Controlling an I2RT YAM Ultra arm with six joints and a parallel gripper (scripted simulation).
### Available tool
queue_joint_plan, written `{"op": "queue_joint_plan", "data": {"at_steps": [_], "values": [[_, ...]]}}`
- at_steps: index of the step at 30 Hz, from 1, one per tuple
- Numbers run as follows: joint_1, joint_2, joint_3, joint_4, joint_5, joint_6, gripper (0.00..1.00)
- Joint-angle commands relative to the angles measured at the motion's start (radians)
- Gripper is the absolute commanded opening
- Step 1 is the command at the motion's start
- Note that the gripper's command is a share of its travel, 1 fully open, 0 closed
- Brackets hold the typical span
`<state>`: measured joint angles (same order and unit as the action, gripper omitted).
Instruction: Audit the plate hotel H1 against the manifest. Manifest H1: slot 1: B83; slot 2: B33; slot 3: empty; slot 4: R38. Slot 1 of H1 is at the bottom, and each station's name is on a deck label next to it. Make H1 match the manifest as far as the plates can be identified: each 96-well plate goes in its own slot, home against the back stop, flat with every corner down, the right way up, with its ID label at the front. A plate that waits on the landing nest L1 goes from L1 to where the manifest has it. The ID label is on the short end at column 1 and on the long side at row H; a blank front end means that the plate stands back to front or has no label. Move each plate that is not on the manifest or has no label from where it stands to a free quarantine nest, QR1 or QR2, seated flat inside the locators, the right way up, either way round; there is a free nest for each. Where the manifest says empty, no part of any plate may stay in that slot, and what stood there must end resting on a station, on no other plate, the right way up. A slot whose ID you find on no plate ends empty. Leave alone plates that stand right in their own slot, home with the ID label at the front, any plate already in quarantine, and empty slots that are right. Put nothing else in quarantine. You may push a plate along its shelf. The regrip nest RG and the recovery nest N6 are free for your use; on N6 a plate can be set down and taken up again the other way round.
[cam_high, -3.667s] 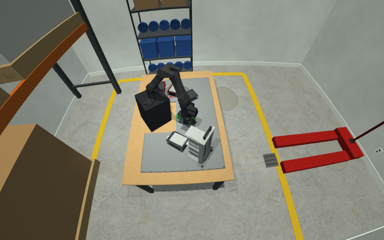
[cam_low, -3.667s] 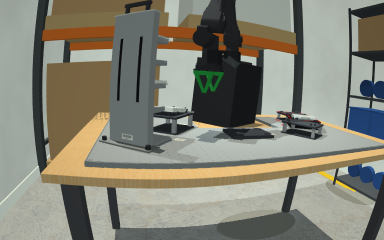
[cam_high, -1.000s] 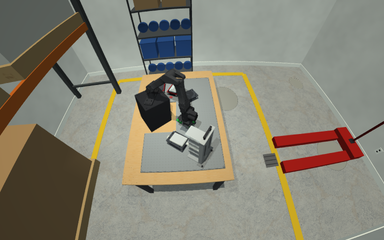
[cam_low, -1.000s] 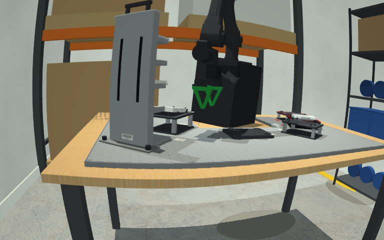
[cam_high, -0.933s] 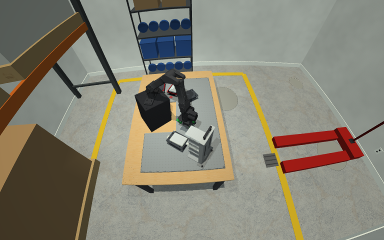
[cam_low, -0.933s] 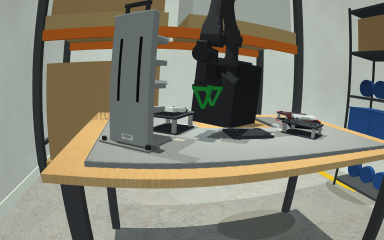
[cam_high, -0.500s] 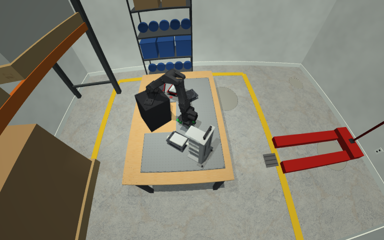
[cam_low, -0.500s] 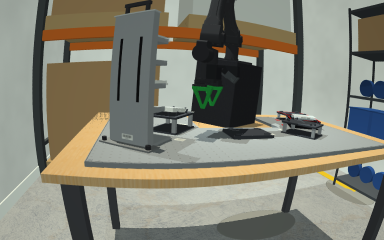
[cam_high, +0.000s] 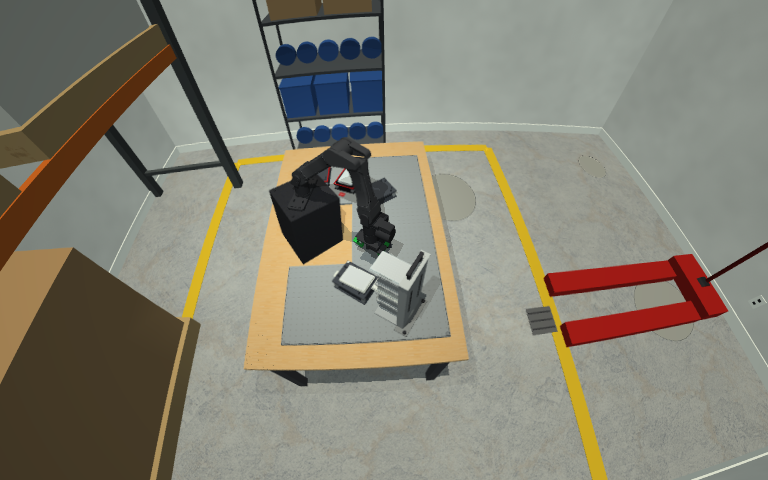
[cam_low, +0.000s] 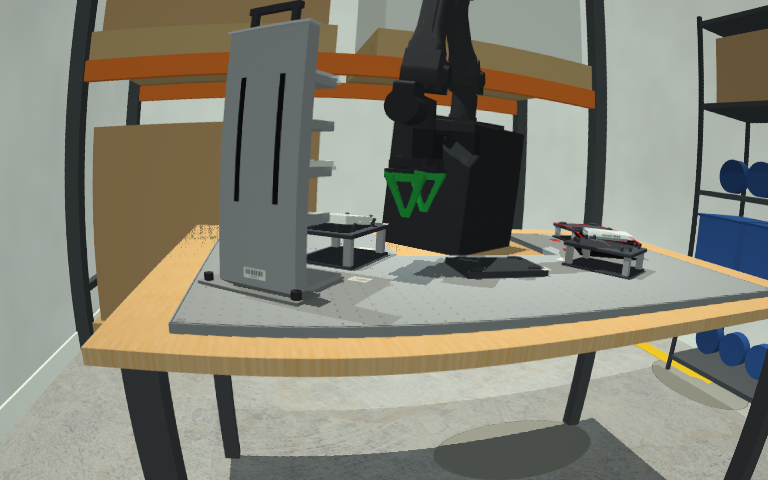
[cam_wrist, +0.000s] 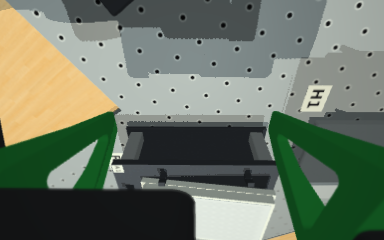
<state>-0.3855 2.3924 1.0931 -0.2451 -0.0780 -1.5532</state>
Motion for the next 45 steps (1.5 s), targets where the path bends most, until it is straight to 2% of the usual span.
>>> {"op": "queue_joint_plan", "data": {"at_steps": [1, 22, 24, 31, 45], "values": [[0.001, -0.012, 0.008, -0.002, -0.007, 0.001, 1.00], [0.001, -0.012, 0.008, -0.002, -0.007, 0.001, 1.00], [0.004, -0.042, 0.028, -0.024, -0.013, 0.000, 1.00], [-0.008, -0.079, -0.021, -0.055, -0.014, -0.006, 1.00], [-0.017, -0.145, -0.021, -0.113, -0.014, -0.011, 1.00]]}}
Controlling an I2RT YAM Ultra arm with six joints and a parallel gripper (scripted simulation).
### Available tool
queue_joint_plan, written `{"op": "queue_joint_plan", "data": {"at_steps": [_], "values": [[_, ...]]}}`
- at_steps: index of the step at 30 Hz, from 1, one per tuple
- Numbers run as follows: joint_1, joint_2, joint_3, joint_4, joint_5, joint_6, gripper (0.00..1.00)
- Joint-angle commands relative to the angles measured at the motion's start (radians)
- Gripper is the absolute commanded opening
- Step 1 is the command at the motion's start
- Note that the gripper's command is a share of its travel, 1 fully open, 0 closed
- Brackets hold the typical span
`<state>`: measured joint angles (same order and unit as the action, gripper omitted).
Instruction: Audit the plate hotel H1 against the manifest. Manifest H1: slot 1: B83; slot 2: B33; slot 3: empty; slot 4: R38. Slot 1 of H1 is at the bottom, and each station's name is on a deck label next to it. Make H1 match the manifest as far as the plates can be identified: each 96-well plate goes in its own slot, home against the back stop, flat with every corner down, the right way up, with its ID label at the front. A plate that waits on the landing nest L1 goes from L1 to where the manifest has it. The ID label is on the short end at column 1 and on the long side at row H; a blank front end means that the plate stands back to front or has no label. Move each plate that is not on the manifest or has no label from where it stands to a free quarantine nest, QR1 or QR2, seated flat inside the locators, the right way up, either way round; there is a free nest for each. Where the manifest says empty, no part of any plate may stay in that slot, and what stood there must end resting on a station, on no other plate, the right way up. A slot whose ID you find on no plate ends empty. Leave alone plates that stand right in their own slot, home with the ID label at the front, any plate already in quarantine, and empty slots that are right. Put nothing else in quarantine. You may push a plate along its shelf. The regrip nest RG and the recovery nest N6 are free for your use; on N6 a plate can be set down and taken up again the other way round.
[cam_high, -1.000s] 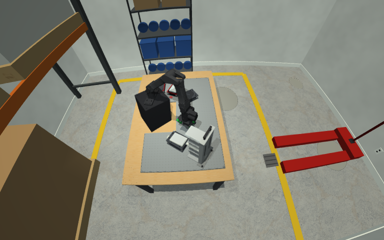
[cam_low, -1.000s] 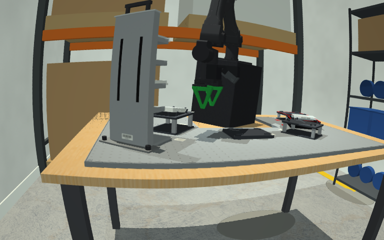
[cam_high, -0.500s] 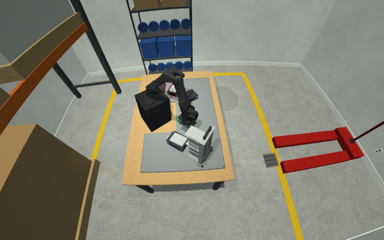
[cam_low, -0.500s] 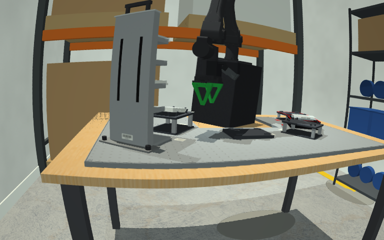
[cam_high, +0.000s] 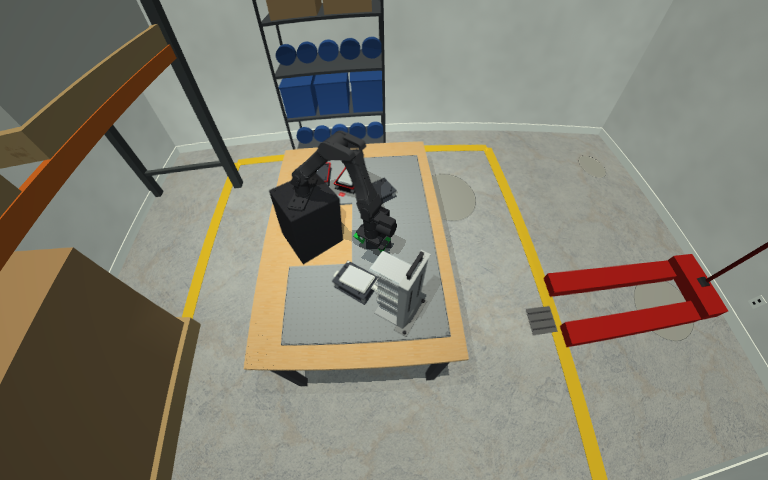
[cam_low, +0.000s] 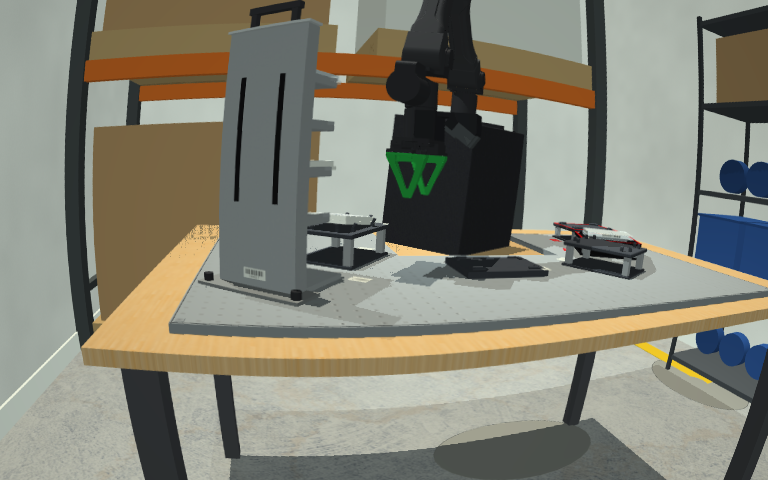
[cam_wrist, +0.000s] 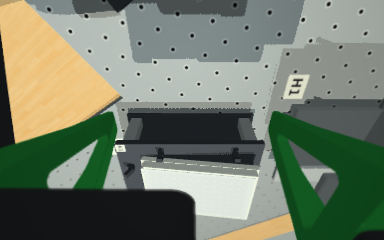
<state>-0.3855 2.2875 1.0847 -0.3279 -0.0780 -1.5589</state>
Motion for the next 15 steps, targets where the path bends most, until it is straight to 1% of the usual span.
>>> {"op": "queue_joint_plan", "data": {"at_steps": [1, 11, 15], "values": [[-0.017, -0.045, -0.014, -0.036, -0.014, -0.006, 1.00], [-0.020, -0.090, -0.021, -0.081, -0.014, -0.010, 1.00], [-0.024, -0.124, 0.023, -0.116, -0.014, -0.014, 1.00]]}}
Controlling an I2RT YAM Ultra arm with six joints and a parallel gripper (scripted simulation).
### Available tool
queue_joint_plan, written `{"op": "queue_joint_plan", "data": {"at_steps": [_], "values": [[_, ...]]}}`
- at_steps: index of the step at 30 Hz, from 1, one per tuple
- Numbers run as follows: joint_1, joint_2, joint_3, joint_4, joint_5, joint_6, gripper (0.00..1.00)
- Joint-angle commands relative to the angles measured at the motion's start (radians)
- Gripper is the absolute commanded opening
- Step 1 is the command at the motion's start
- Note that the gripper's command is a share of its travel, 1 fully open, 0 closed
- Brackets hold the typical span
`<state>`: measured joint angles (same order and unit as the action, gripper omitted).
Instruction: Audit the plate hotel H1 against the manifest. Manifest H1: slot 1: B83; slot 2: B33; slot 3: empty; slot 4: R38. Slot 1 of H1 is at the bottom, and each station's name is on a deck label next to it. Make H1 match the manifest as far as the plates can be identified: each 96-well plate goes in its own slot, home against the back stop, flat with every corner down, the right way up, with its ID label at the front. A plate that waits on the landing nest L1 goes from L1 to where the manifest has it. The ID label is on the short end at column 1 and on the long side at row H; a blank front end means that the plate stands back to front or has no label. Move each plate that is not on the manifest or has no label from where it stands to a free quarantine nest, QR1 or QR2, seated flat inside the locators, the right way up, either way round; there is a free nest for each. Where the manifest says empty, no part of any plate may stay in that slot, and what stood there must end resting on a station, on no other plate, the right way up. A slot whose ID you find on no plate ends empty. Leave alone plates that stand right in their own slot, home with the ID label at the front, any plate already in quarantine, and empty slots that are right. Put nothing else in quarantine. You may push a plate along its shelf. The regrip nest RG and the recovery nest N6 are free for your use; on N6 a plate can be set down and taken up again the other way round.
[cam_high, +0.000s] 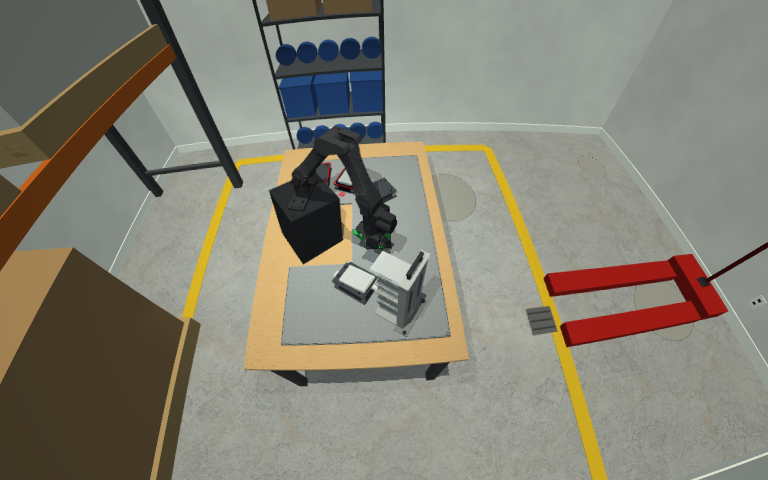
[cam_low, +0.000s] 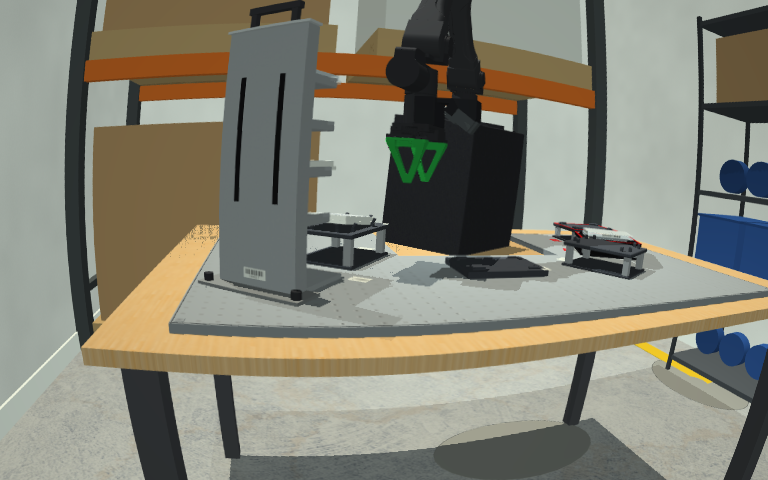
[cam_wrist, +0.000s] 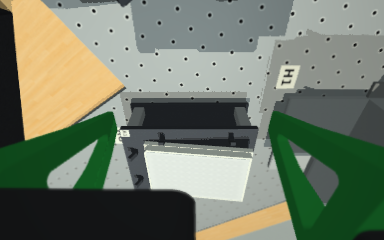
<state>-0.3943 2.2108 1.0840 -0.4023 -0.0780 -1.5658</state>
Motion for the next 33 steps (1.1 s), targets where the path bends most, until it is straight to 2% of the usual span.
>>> {"op": "queue_joint_plan", "data": {"at_steps": [1, 10, 33], "values": [[-0.016, -0.054, 0.025, -0.050, -0.014, -0.007, 1.00], [-0.020, -0.105, 0.041, -0.116, -0.014, -0.012, 1.00], [-0.034, -0.226, 0.129, -0.327, -0.014, -0.025, 1.00]]}}
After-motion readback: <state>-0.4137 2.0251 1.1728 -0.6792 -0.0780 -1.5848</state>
